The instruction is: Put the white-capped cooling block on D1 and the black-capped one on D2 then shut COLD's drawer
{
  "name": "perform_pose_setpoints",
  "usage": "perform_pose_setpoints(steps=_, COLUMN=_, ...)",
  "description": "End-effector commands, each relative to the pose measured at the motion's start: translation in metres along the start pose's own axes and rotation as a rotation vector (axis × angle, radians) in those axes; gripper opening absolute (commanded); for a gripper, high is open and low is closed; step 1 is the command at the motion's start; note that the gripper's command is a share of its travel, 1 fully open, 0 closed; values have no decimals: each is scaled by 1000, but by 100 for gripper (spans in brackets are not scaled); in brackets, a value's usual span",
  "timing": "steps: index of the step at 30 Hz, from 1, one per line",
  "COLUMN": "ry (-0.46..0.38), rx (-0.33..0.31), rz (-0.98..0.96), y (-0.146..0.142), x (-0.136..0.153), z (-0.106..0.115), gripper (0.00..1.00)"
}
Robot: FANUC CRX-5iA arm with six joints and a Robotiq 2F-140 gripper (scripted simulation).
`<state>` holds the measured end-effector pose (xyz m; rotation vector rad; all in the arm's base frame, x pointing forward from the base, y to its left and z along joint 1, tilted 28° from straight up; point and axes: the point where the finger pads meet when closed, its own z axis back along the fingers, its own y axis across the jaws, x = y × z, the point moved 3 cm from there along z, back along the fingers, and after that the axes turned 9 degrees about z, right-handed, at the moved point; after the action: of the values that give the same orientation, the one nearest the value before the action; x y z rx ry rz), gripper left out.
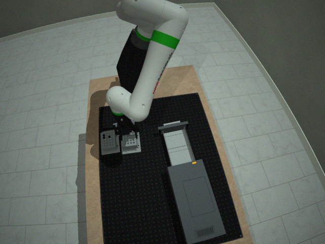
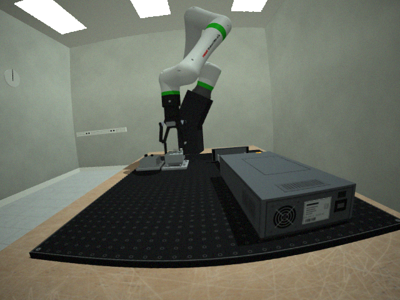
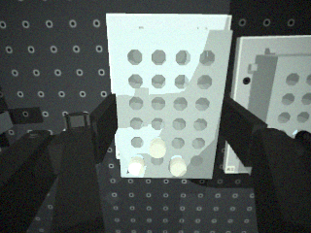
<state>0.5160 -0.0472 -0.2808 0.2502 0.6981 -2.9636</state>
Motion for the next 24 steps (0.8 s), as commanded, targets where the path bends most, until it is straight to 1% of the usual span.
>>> perform_pose_setpoints(steps=1, ry=1, rx=1, rz=0, y=1, x=-1, z=0, gripper=10)
perform_pose_setpoints(steps=24, ry=1, rx=1, rz=0, y=1, x=-1, z=-3, gripper=10)
